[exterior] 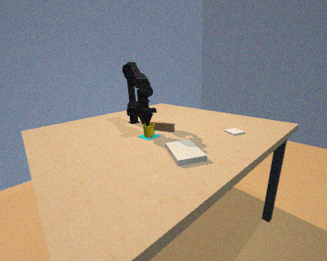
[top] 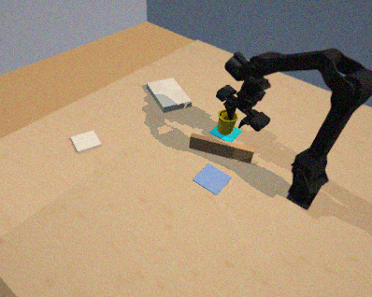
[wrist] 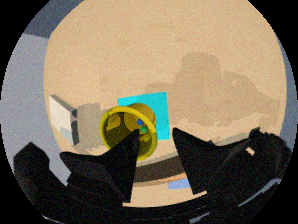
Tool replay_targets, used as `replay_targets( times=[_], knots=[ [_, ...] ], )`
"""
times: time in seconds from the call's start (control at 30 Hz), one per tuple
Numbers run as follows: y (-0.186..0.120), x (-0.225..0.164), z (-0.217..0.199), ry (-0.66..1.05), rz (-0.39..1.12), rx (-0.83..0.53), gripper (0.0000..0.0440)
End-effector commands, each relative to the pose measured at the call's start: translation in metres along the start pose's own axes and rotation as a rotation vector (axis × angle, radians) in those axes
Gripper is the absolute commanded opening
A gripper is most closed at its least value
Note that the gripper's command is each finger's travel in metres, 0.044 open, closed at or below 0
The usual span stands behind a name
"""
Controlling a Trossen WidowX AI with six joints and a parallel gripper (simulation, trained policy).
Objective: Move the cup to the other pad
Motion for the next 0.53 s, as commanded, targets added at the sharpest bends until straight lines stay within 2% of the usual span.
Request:
replay_targets(
  times=[0.0, 0.3, 0.4, 0.5],
  knots=[
    [-0.009, 0.001, -0.004, 0.007, 0.014, 0.017, 0.0213],
    [-0.034, 0.007, -0.008, 0.042, 0.024, 0.066, 0.0253],
    [-0.046, 0.010, -0.008, 0.052, 0.022, 0.091, 0.0285],
    [-0.055, 0.013, -0.008, 0.066, 0.020, 0.109, 0.0344]
  ],
)
Point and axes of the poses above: the point midway between the two fingers, 35 mm back from their tips, its own y axis out along the fingers, its own z axis across the jaws, x = y × z, the point moved 6 cm from there along -y, back along the fingers, and after that the axes turned 2 degrees about y, right-handed, at the moved point
